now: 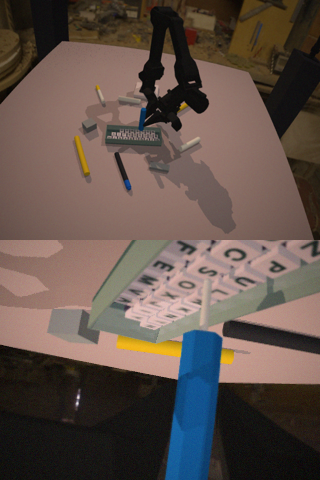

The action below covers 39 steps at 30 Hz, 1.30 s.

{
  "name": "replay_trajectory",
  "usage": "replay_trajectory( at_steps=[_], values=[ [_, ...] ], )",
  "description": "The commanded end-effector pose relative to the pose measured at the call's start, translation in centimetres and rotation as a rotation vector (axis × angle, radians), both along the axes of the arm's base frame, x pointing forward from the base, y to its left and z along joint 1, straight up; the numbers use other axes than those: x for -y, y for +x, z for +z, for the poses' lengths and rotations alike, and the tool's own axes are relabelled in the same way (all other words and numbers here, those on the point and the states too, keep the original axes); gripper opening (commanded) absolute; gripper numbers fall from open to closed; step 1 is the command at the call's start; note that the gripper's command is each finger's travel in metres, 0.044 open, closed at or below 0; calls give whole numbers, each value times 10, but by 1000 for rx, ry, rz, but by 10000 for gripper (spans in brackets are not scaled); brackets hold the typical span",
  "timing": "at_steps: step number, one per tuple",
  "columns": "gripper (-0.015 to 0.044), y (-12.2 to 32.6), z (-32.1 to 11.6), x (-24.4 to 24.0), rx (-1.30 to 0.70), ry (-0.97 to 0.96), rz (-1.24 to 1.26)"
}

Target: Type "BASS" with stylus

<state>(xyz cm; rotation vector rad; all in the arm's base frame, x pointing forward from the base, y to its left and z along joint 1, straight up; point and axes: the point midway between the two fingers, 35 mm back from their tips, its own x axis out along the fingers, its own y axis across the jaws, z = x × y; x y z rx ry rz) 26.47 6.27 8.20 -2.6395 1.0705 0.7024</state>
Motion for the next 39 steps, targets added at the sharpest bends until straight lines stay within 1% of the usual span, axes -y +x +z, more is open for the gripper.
replay_trajectory(
  at_steps=[1, 25, 29, 34, 39],
  values=[
    [81, 0, -3, 0, 0, -3, 0],
    [81, 0, -7, 0, 0, -3, 0],
    [81, 0, 2, 0, 0, -3, 0],
    [81, 0, 26, 0, 0, -3, 0],
    [81, 0, 30, 0, 0, -3, 0]
  ],
)
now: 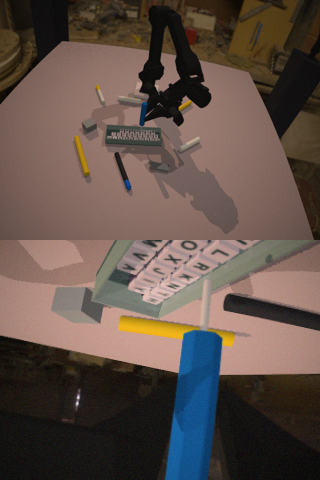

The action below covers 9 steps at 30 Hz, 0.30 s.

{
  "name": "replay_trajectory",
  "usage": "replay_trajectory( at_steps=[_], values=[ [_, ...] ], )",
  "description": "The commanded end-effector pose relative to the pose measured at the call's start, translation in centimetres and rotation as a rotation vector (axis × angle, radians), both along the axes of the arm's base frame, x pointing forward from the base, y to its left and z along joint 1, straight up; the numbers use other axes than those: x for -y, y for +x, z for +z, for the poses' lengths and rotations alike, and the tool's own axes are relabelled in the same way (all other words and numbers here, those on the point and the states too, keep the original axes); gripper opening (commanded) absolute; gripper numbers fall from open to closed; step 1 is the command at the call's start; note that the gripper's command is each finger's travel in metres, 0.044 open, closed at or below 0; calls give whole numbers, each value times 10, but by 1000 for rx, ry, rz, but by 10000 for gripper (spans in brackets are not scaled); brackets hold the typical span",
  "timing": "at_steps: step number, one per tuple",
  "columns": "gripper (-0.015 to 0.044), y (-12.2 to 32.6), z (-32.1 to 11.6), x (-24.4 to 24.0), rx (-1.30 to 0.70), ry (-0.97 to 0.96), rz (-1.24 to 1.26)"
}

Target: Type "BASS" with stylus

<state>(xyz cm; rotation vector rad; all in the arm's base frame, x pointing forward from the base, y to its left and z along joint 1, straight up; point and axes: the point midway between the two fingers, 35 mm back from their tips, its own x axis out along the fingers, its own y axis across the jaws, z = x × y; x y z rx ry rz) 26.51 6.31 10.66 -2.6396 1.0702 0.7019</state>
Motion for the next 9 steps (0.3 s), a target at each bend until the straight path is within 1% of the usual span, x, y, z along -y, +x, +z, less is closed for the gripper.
replay_trajectory(
  at_steps=[1, 9],
  values=[
    [81, -1, 5, 1, 0, -3, 0],
    [81, -1, 2, 1, -4, -3, 0]
  ],
)
